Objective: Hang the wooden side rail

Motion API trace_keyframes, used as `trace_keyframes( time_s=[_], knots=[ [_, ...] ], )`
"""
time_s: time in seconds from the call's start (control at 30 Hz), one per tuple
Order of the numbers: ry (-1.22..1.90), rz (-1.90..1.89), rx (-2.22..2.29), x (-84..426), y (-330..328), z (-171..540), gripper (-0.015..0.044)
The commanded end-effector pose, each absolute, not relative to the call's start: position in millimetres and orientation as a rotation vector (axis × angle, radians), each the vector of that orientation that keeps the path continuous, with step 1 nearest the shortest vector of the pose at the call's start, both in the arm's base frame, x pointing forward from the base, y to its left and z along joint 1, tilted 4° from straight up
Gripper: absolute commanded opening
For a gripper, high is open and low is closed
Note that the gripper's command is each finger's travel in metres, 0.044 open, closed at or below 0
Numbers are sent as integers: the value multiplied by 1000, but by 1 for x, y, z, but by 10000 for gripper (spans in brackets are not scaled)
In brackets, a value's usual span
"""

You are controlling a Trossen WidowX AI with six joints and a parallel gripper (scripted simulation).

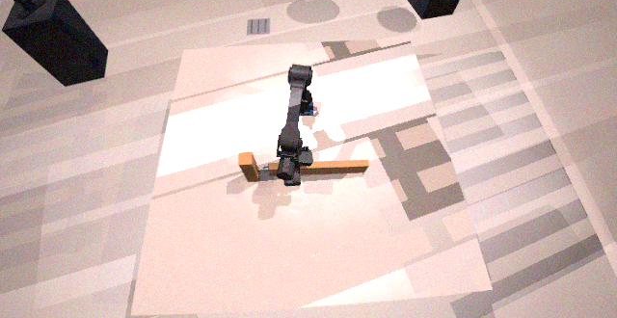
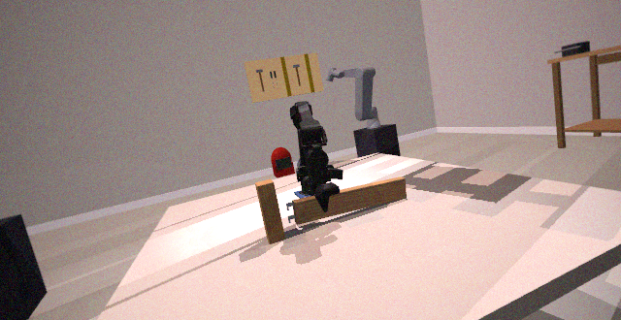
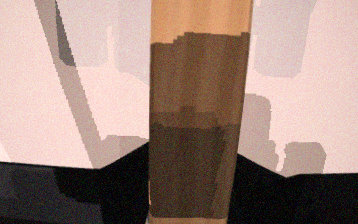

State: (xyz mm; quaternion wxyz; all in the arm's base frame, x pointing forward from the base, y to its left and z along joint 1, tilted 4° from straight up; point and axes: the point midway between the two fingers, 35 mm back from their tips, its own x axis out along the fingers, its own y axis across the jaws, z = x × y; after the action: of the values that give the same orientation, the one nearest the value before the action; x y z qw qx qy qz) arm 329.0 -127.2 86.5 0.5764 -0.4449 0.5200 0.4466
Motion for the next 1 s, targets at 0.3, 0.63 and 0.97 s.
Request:
trace_keyframes(
  time_s=[0.3, 0.63, 0.97],
  knots=[
    [1217, 1041, -1050, 329, -130, 89, 0],
    [1217, 1041, -1050, 330, -131, 90, 0],
    [1217, 1041, -1050, 330, -132, 90, 0]
  ],
)
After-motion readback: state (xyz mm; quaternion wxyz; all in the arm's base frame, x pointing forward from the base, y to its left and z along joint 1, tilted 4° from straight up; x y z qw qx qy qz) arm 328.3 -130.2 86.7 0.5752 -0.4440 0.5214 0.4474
